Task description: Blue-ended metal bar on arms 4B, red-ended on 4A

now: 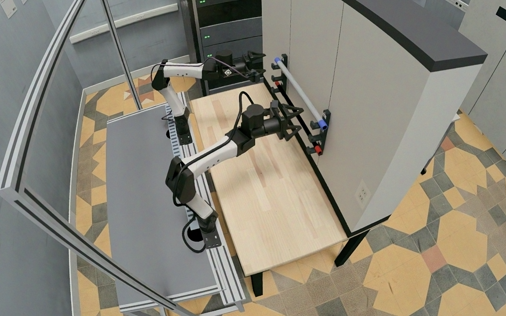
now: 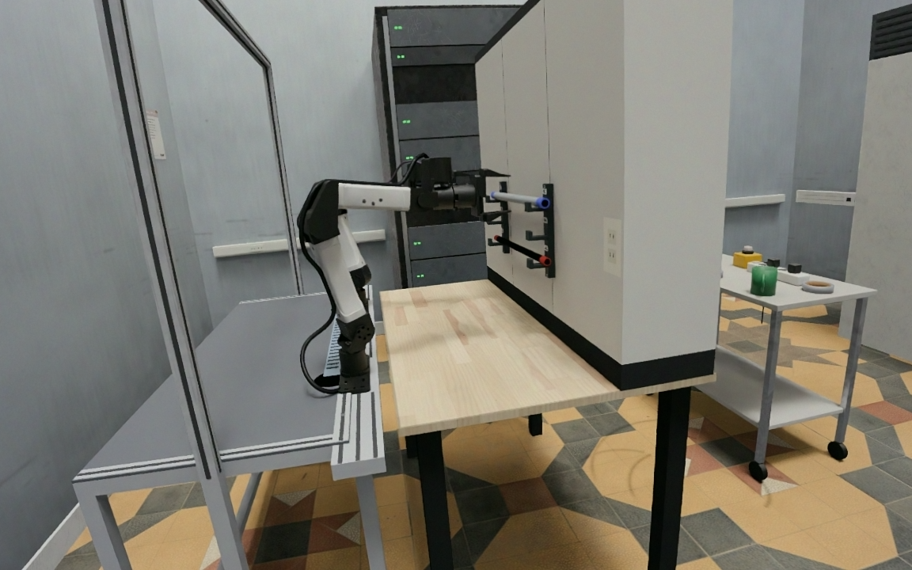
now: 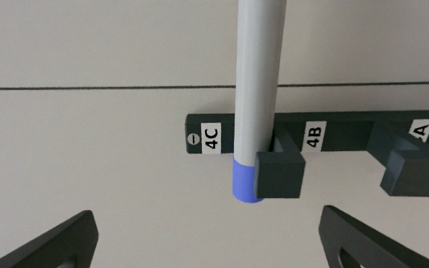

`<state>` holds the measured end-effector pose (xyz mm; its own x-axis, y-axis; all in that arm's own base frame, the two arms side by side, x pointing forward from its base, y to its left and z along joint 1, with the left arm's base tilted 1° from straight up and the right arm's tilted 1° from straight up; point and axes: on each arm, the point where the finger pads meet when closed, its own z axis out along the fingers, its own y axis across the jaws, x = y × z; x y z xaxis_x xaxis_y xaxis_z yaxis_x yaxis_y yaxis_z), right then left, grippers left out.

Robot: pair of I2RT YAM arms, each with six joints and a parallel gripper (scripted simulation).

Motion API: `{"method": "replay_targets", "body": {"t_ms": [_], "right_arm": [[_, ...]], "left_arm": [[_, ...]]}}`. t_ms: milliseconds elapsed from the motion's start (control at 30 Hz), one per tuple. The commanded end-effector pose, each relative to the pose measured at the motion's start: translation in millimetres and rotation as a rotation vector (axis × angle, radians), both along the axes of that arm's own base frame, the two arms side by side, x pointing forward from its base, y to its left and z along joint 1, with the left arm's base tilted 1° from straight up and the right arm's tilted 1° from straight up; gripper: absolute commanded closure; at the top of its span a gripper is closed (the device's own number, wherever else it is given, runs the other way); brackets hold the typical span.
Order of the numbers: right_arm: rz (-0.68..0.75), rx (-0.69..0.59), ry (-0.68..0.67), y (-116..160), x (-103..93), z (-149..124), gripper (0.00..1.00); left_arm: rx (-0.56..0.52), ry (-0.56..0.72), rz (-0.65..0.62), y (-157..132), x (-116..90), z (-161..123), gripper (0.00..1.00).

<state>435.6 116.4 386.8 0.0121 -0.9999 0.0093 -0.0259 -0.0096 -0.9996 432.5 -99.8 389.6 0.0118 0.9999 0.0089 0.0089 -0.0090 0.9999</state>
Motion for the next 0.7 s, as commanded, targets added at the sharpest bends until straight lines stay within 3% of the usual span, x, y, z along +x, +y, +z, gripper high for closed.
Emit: {"method": "replay_targets", "body": {"t_ms": [0, 667], "right_arm": [[-0.01, 0.003, -0.02, 2.9, -0.4, 0.7, 0.08], [-0.01, 0.003, -0.02, 18.1, 0.2, -10.7, 0.16]], "left_arm": [[0.002, -0.003, 0.001, -5.5, -0.8, -4.5, 0.08], [0.002, -0.003, 0.001, -18.4, -0.4, -19.3, 0.16]]}}
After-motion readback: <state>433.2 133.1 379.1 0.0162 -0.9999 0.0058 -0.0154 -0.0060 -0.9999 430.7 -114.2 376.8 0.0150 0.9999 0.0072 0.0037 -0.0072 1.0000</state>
